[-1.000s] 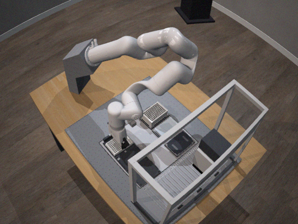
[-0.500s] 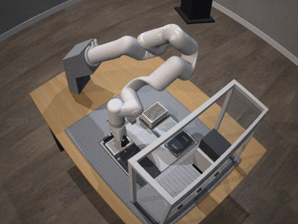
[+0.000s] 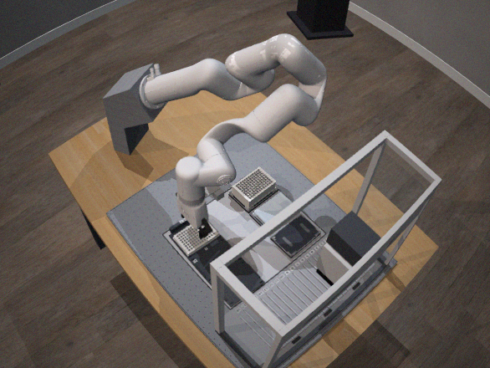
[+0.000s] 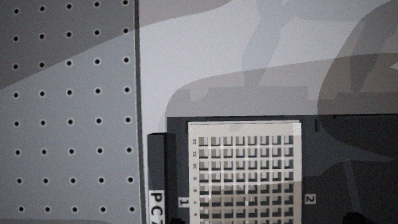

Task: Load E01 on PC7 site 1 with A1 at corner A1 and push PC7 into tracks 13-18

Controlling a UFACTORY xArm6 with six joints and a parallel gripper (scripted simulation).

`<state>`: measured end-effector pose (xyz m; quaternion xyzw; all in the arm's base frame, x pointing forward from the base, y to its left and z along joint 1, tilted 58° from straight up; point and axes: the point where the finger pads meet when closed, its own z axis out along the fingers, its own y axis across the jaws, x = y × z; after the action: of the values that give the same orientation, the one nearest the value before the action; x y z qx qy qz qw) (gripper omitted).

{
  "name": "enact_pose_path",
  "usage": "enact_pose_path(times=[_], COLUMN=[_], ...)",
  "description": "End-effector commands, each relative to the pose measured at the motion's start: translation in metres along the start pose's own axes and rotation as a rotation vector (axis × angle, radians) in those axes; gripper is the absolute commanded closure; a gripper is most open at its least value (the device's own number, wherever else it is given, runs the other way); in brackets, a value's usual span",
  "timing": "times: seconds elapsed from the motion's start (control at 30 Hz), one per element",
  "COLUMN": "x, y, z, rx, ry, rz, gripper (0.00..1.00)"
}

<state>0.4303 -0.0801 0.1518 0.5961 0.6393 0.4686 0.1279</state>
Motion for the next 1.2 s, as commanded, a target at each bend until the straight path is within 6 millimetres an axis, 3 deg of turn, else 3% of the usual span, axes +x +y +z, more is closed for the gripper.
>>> enact_pose_path(times=[0.0,0.93,1.17], x=[0.0,0.0,0.0], y=[0.001,0.001,0.001], z=[-0.007,-0.047,-0.048], rx=[-0.001,-0.001,-0.001], ry=[-0.001,-0.001,-0.001], rz=[0.0,-0.001,-0.001], gripper=[0.0,0.0,0.0])
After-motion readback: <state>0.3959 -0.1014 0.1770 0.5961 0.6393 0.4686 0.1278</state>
